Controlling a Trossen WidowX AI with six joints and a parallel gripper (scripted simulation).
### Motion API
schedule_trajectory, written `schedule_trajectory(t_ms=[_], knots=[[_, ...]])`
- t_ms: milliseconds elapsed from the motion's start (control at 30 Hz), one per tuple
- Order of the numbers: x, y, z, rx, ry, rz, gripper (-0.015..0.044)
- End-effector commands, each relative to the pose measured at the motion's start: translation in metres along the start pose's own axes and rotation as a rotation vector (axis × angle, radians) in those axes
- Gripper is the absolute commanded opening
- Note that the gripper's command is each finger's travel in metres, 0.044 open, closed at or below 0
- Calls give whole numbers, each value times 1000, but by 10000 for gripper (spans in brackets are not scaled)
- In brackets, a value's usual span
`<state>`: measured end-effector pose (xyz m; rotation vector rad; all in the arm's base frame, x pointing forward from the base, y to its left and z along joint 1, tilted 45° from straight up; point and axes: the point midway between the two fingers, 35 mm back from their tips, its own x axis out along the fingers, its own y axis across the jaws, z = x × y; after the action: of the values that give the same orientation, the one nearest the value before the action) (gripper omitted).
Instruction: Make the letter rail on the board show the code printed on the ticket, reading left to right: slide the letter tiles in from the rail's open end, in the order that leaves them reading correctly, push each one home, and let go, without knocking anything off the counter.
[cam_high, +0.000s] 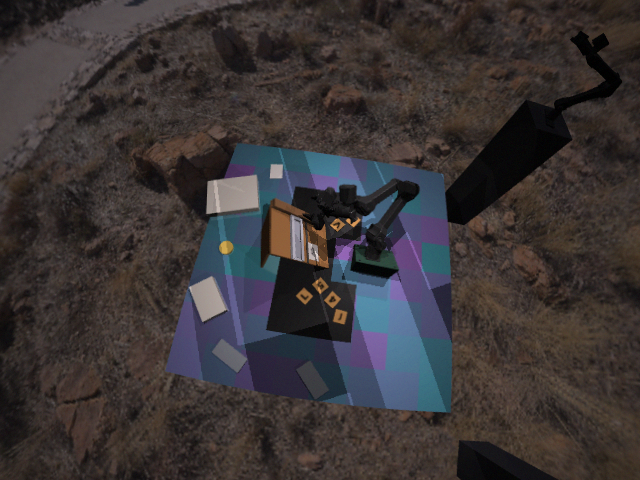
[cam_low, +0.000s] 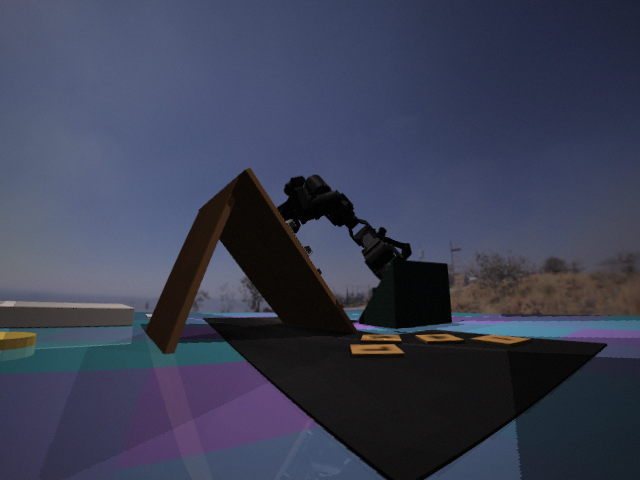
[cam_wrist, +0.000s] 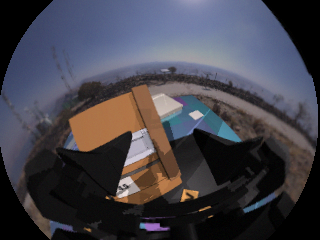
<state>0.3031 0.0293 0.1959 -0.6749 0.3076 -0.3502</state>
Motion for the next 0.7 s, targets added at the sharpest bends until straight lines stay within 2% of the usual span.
schedule_trajectory(t_ms=[0, 300, 667], knots=[[-35, 48, -48, -94, 88, 210, 440], [-87, 76, -127, -274, 233, 409, 440], [-89, 76, -130, -281, 238, 413, 440]])
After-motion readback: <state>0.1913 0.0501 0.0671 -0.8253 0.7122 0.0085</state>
